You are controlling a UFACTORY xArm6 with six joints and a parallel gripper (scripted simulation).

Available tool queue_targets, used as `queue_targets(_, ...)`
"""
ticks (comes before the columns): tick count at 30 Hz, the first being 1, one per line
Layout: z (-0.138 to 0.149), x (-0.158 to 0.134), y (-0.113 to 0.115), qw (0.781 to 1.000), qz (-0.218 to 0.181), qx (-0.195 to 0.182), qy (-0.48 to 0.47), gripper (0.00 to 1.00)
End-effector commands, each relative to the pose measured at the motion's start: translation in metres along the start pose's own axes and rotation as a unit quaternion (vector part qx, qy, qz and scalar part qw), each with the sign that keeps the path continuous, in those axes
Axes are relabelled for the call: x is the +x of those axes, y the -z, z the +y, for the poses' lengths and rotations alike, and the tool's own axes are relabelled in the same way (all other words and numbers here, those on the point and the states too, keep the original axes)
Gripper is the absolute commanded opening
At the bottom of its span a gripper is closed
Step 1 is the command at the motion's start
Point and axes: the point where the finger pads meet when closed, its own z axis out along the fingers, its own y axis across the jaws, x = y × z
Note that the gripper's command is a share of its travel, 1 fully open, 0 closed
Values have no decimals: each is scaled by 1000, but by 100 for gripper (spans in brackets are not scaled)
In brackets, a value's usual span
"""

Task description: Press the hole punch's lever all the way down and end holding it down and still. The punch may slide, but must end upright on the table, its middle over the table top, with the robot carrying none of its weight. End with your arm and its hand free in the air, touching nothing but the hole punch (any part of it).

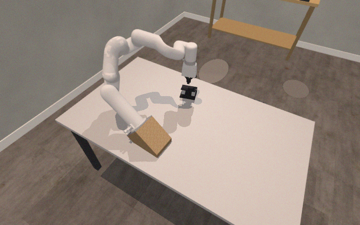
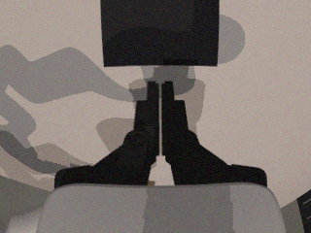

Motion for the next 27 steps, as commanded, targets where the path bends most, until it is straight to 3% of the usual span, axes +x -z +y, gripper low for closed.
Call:
queue_targets(1,1,1,-2,1000,1,-1,1,0)
queue_targets(27,1,2,-40,1000,1,-1,1,0)
